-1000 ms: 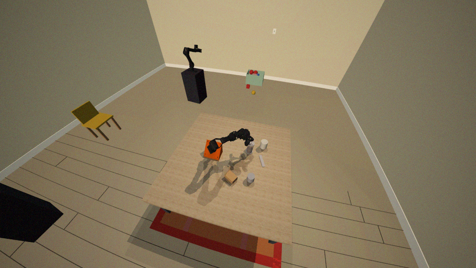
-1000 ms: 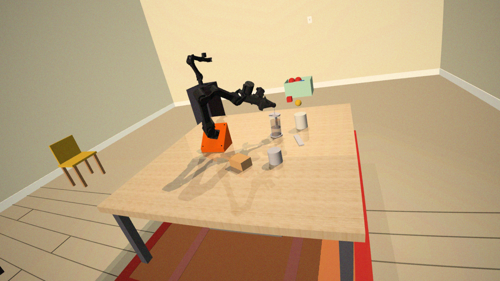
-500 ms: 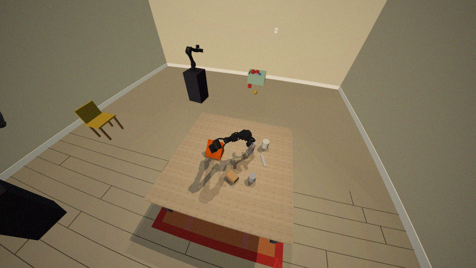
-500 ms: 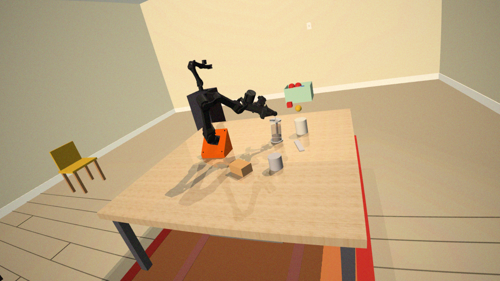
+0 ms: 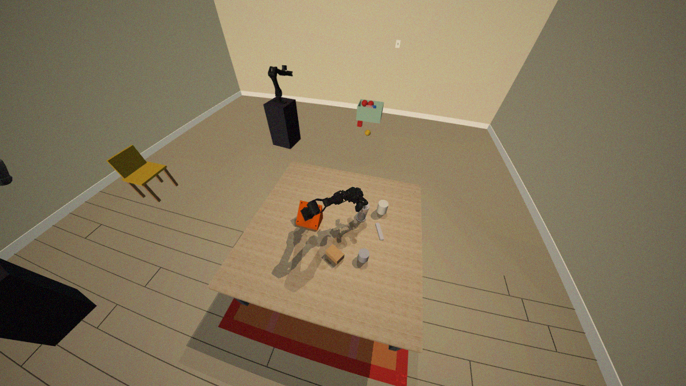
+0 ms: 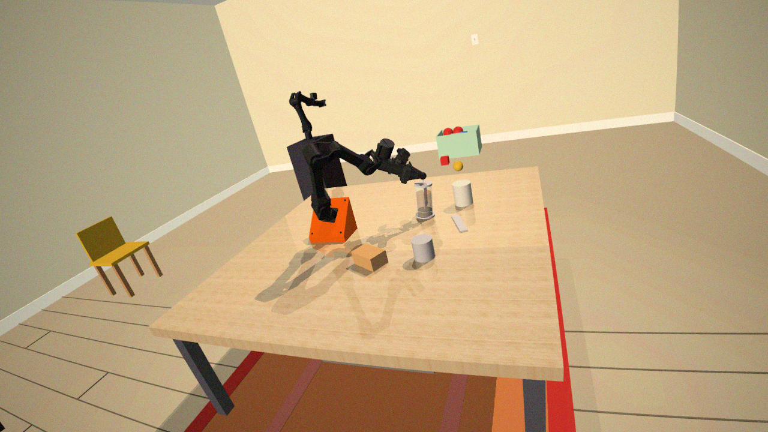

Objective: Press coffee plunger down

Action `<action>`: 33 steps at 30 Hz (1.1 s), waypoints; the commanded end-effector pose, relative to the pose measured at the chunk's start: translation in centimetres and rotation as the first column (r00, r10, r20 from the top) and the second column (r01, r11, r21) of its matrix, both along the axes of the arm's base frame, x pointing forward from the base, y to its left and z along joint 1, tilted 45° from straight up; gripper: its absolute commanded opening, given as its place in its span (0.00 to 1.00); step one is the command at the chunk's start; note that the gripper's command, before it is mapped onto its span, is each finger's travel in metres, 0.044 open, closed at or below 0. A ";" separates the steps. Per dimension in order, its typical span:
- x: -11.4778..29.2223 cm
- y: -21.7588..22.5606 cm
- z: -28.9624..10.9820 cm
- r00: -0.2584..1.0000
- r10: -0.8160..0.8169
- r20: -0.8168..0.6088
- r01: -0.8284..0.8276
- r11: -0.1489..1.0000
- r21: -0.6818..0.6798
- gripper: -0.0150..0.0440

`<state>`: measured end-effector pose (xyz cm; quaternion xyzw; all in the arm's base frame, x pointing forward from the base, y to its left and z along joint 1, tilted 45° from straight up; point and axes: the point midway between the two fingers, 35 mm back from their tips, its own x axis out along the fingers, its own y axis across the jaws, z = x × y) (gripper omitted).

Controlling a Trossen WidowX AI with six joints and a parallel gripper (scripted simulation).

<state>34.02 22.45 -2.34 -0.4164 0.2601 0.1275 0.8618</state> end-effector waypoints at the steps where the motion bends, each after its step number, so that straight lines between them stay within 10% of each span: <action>1: 0.1 -0.2 -0.2 1.000 -0.004 -0.007 0.004 1.000 -0.014 0.47; 22: 0.1 0.1 -0.1 1.000 0.000 -0.001 0.000 1.000 -0.004 0.47; 33: 0.1 0.1 -0.1 1.000 0.000 -0.001 0.000 1.000 -0.004 0.96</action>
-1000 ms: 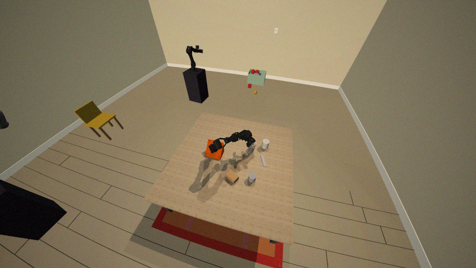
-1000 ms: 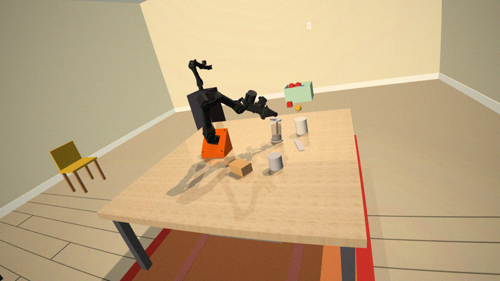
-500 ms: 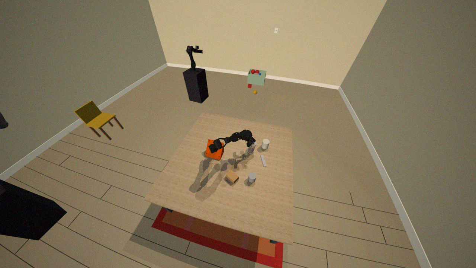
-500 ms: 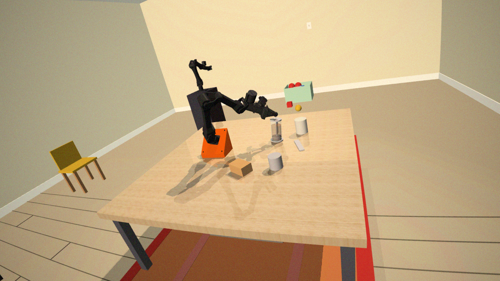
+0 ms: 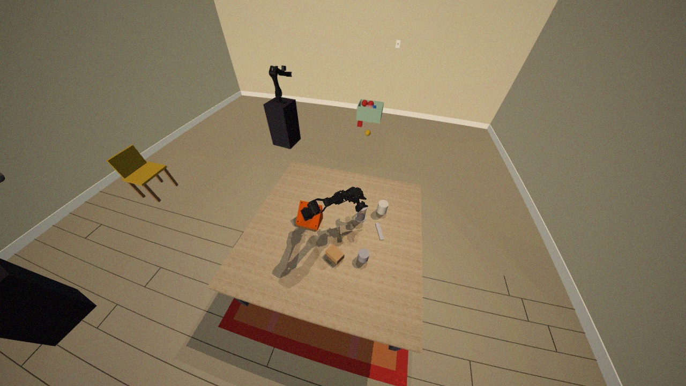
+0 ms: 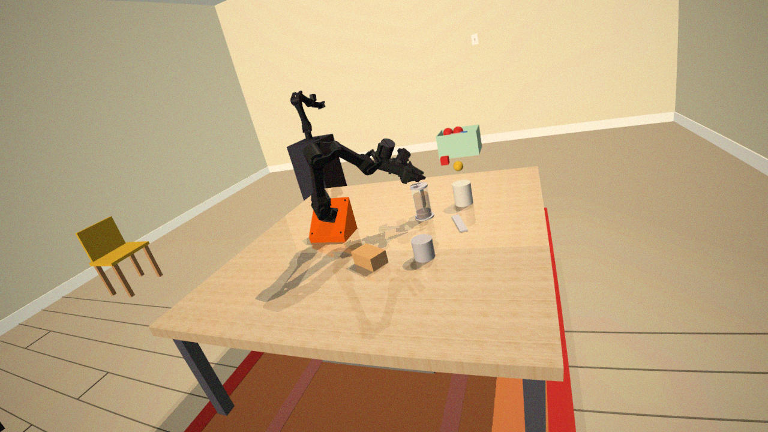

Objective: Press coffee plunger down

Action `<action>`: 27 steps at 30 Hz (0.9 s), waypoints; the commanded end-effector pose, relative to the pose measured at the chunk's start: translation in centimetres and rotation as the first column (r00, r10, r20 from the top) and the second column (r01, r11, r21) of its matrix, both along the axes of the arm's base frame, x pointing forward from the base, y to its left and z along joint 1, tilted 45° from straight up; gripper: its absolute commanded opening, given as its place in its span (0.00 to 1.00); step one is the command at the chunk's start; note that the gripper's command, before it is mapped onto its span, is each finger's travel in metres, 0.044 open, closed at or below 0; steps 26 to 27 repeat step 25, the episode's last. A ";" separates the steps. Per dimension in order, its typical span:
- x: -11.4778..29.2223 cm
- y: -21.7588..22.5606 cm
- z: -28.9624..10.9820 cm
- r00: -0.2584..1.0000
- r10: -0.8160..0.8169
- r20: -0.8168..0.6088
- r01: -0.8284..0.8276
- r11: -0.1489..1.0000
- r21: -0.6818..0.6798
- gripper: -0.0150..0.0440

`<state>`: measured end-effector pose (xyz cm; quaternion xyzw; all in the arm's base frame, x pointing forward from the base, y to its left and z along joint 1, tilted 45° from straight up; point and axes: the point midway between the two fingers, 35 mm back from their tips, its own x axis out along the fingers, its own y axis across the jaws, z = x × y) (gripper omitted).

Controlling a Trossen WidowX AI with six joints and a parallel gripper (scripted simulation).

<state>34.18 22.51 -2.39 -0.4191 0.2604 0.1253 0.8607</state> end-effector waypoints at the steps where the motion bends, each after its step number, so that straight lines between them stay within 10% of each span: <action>1: 0.0 0.1 0.0 1.000 0.002 -0.002 -0.002 1.000 0.003 1.00; 27: -3.0 4.3 6.4 1.000 -0.004 -0.009 0.004 1.000 -0.005 1.00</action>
